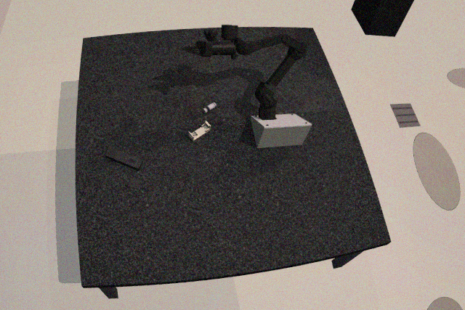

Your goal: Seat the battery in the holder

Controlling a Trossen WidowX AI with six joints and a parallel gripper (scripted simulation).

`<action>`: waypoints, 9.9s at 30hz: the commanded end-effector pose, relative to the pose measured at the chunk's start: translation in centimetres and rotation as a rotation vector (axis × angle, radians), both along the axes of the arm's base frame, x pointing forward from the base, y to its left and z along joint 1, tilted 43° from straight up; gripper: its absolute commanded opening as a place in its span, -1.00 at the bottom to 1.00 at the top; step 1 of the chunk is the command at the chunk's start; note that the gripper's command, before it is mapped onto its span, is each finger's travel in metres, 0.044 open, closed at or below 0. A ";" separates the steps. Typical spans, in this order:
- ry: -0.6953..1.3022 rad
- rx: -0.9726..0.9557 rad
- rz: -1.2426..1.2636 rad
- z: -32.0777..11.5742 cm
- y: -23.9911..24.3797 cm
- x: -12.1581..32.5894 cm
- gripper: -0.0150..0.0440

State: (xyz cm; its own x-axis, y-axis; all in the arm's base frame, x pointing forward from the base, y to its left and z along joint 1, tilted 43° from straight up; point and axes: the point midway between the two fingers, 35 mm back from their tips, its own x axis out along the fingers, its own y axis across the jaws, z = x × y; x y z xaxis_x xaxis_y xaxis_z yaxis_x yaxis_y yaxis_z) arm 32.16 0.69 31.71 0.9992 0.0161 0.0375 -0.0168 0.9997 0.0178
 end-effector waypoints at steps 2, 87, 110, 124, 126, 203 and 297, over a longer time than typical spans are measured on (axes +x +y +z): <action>0.082 -0.019 -0.027 -1.7 -0.3 0.6 0.69; 1.689 -1.033 -0.179 -25.8 -10.3 -8.7 -0.23; 1.681 -1.019 -0.174 -23.9 -3.3 -5.6 -0.23; 1.674 -1.005 -0.189 -28.3 3.9 -2.4 -0.23; 1.674 -1.005 -0.189 -28.3 3.9 -2.4 -0.23; 2.097 -1.034 -0.424 -33.1 0.3 -1.1 -0.23; 1.770 -0.979 -0.203 -33.6 -0.6 -1.6 -0.23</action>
State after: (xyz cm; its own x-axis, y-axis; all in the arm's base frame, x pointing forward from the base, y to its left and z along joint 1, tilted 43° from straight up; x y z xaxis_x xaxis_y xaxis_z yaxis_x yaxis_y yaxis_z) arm 30.53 0.19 -1.93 -0.1076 -0.6808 -0.7245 -0.5043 0.6654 -0.5504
